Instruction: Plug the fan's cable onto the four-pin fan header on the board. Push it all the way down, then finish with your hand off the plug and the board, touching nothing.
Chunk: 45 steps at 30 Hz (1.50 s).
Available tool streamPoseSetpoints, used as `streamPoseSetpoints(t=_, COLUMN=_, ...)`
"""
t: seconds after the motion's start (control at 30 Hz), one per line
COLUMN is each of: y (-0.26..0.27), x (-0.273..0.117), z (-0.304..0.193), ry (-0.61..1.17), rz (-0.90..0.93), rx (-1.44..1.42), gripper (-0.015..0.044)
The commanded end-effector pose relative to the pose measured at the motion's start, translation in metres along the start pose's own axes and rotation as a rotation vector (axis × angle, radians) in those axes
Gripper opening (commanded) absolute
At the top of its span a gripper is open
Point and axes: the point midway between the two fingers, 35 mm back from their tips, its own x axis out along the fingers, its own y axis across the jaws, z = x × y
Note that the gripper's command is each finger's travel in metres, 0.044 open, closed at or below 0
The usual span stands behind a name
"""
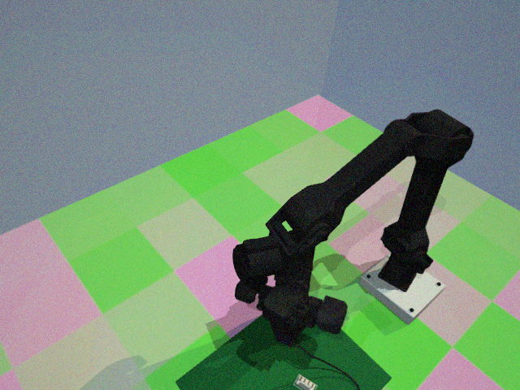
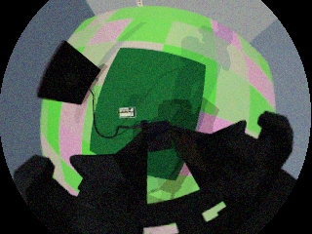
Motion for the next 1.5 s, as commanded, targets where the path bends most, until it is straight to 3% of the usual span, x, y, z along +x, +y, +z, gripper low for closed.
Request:
streamPoseSetpoints(t=0.0, y=-0.002, x=0.002, z=0.001, ry=-0.057, rz=0.010, rx=0.004, gripper=0.0000)
streamPoseSetpoints(t=1.47, y=-0.016, x=0.012, z=-0.008, ry=-0.542, rz=0.056, rx=0.021, gripper=0.0000)
